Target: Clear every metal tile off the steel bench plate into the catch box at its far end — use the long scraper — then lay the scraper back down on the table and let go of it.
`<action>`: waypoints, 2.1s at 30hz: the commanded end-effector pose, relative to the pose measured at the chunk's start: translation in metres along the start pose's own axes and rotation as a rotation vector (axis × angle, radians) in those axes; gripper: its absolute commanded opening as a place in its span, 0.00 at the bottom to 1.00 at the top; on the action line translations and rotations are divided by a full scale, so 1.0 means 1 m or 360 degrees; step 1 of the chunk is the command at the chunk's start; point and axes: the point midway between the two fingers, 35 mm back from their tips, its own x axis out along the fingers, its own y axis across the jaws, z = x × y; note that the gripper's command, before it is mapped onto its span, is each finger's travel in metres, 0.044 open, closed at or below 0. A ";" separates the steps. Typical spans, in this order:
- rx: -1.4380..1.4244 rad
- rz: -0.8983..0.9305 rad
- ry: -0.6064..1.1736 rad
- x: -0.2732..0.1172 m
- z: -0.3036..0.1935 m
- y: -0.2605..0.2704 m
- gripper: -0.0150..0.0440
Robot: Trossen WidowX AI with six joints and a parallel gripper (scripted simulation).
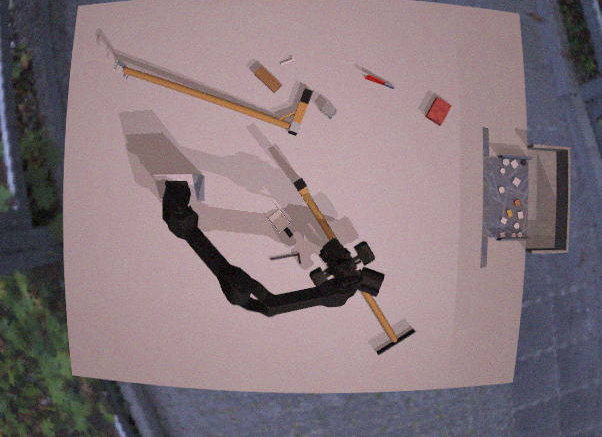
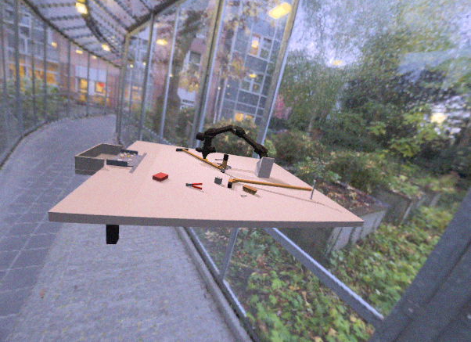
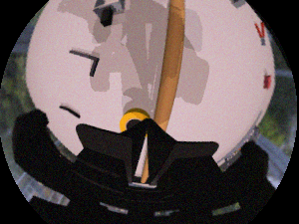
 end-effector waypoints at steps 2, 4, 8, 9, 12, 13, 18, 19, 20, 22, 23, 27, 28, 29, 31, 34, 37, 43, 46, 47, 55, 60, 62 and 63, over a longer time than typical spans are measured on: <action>-0.0003 0.0012 -0.0021 0.008 0.005 -0.006 0.25; -0.0002 0.0011 -0.0020 0.009 0.005 -0.008 0.25; 0.0000 0.0009 -0.0019 0.009 0.005 -0.012 0.25; 0.0001 0.0009 -0.0018 0.009 0.005 -0.013 0.25; 0.0003 0.0008 -0.0017 0.009 0.005 -0.016 0.25; 0.0003 0.0007 -0.0017 0.009 0.005 -0.017 0.25; 0.0006 0.0005 -0.0015 0.009 0.005 -0.022 0.25; 0.0006 0.0005 -0.0015 0.009 0.005 -0.023 0.25; 0.0007 0.0005 -0.0015 0.009 0.006 -0.024 0.25; 0.0008 0.0004 -0.0014 0.009 0.006 -0.026 0.25; 0.0009 0.0003 -0.0014 0.009 0.006 -0.027 0.25; 0.0011 0.0002 -0.0012 0.009 0.006 -0.031 0.25; 0.0011 0.0001 -0.0012 0.009 0.006 -0.032 0.25; 0.0012 0.0001 -0.0012 0.009 0.006 -0.033 0.25; 0.0013 0.0000 -0.0011 0.009 0.007 -0.035 0.25; 0.0015 -0.0001 -0.0010 0.009 0.007 -0.038 0.25; 0.0016 -0.0002 -0.0009 0.009 0.008 -0.041 0.25; 0.0020 -0.0005 -0.0007 0.009 0.009 -0.047 0.25; 0.0021 -0.0006 -0.0006 0.009 0.009 -0.050 0.25; 0.0022 -0.0007 -0.0005 0.009 0.009 -0.050 0.25; 0.0026 -0.0010 -0.0002 0.009 0.011 -0.058 0.25; 0.0029 -0.0012 -0.0001 0.009 0.012 -0.063 0.25; 0.0030 -0.0013 0.0000 0.009 0.013 -0.064 0.25; 0.0031 -0.0013 0.0000 0.009 0.013 -0.065 0.25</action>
